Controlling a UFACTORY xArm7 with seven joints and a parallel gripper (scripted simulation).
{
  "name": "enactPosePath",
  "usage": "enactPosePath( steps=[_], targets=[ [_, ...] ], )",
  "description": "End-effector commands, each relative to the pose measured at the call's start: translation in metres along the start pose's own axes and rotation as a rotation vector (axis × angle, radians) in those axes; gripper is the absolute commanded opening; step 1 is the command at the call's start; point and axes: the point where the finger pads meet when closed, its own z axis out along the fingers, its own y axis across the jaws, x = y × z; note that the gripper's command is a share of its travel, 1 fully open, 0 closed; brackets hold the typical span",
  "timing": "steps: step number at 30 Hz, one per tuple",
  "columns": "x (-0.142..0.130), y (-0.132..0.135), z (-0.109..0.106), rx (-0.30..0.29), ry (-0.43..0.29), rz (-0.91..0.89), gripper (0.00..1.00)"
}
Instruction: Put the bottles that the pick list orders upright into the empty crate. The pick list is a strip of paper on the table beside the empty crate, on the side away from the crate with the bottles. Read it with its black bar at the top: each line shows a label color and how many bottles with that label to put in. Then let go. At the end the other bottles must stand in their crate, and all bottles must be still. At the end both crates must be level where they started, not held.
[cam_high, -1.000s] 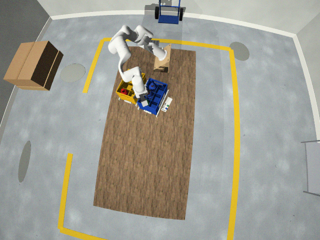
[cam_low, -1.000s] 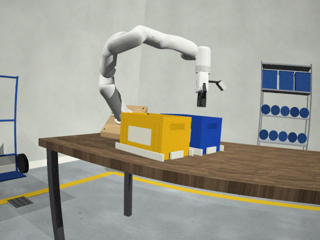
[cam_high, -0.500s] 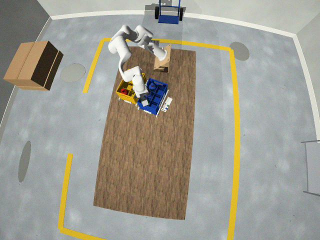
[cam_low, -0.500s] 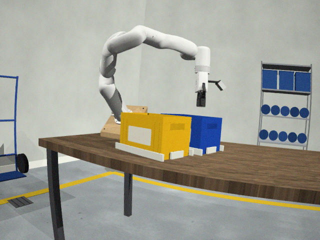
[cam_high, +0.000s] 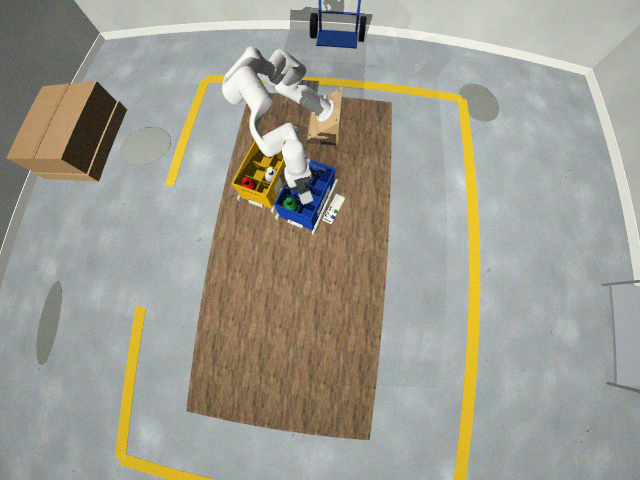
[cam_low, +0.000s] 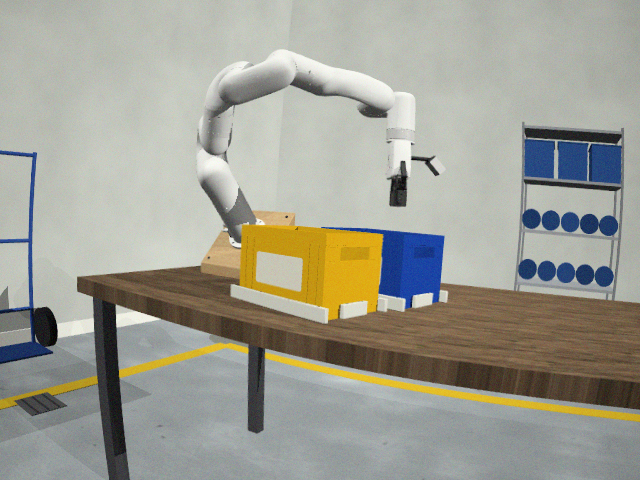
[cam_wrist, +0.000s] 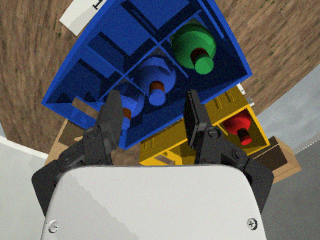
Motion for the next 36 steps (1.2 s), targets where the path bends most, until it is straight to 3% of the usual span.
enactPosePath(
  steps=[1, 36],
  targets=[
    [0.002, -0.018, -0.007, 0.000, 0.005, 0.002, 0.65],
    [0.006, -0.167, -0.048, 0.001, 0.005, 0.003, 0.65]
  ],
)
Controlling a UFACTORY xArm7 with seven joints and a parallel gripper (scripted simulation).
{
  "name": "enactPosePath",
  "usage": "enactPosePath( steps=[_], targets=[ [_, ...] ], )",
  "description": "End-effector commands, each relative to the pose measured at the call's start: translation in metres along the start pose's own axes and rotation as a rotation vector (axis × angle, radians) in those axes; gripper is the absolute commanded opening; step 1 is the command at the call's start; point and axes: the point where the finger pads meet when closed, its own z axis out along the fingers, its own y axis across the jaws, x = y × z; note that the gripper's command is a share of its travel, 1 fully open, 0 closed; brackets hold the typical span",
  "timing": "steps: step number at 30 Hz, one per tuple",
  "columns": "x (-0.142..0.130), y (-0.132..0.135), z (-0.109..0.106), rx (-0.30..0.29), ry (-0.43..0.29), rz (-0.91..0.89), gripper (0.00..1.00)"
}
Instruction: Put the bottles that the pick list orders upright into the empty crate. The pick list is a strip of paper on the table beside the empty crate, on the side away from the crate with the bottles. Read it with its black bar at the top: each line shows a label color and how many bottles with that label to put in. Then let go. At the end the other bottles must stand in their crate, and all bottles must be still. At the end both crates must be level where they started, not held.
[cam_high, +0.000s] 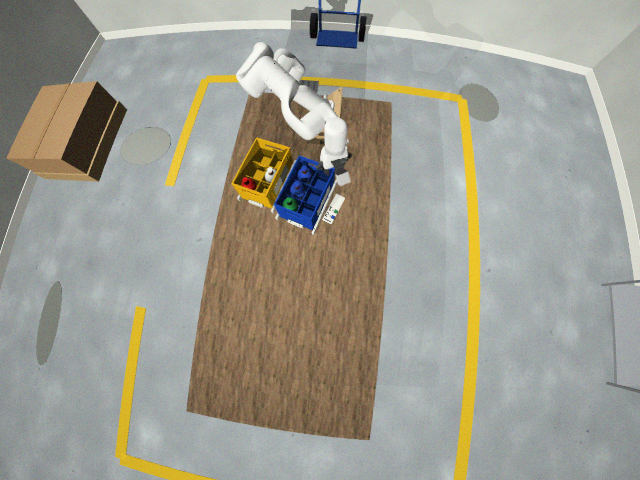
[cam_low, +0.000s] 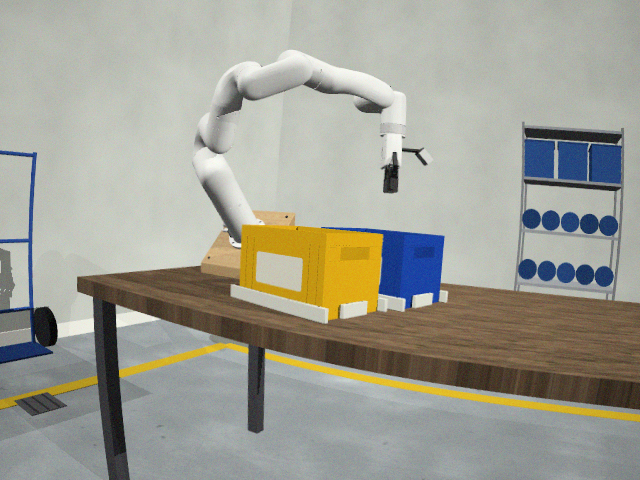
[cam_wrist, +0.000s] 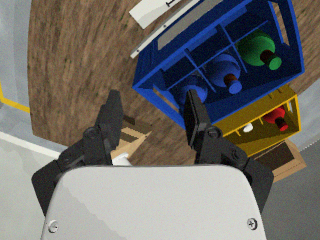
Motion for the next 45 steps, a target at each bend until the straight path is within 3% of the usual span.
enactPosePath(
  steps=[1, 45],
  targets=[
    [0.002, -0.022, -0.008, 0.001, 0.005, -0.001, 0.65],
    [0.007, -0.215, -0.061, 0.002, 0.004, -0.001, 0.65]
  ],
)
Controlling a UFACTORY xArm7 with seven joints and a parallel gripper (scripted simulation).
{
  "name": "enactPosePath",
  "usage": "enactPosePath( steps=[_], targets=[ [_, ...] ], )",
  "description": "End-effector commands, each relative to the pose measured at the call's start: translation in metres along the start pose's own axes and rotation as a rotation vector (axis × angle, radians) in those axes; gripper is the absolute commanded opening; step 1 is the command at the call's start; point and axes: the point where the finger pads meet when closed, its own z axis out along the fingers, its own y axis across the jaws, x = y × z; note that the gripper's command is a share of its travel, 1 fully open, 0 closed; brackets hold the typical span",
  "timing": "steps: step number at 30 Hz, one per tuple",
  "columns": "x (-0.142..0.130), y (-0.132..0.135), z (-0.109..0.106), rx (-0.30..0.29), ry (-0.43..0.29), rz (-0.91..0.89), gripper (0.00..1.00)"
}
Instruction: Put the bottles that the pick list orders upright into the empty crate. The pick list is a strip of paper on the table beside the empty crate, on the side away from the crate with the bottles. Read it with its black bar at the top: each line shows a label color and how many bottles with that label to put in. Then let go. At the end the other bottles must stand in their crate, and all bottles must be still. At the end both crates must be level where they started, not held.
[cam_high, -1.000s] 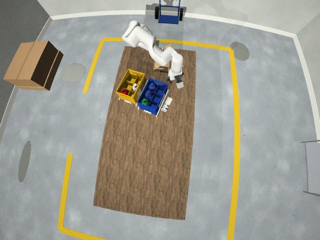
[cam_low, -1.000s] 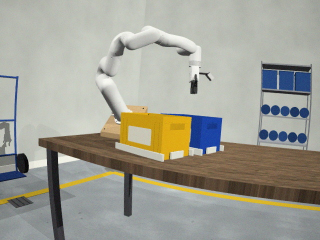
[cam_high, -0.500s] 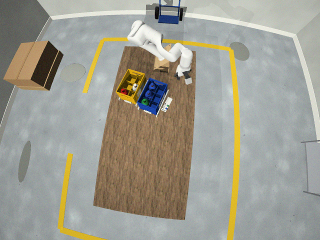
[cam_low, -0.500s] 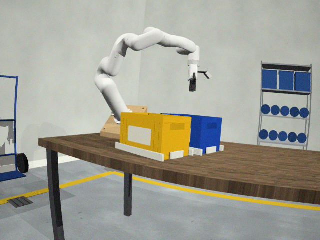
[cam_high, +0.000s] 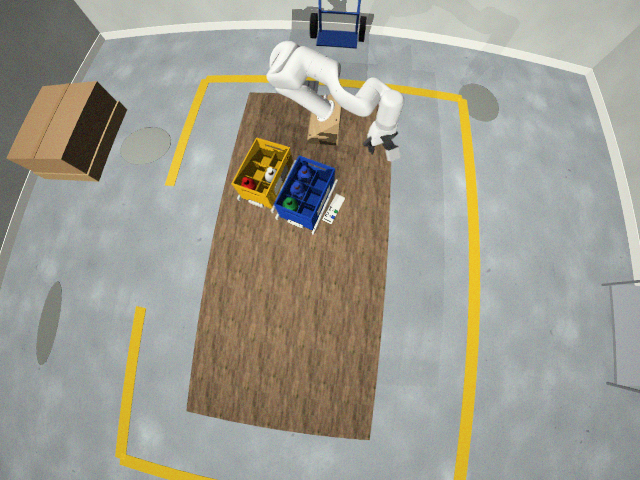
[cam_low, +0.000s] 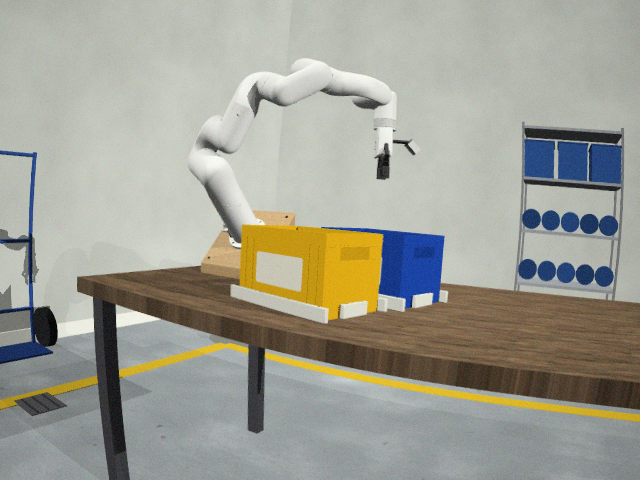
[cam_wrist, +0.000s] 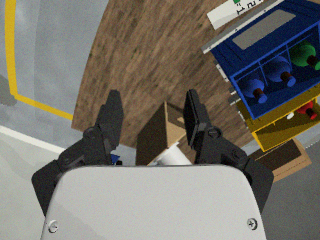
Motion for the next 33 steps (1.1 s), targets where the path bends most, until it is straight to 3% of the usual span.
enactPosePath(
  steps=[1, 17, 33],
  targets=[
    [0.002, -0.020, -0.008, 0.001, 0.002, 0.001, 0.65],
    [0.004, -0.092, -0.028, 0.001, 0.001, 0.001, 0.65],
    [0.004, -0.099, -0.029, 0.001, 0.001, 0.001, 0.65]
  ],
)
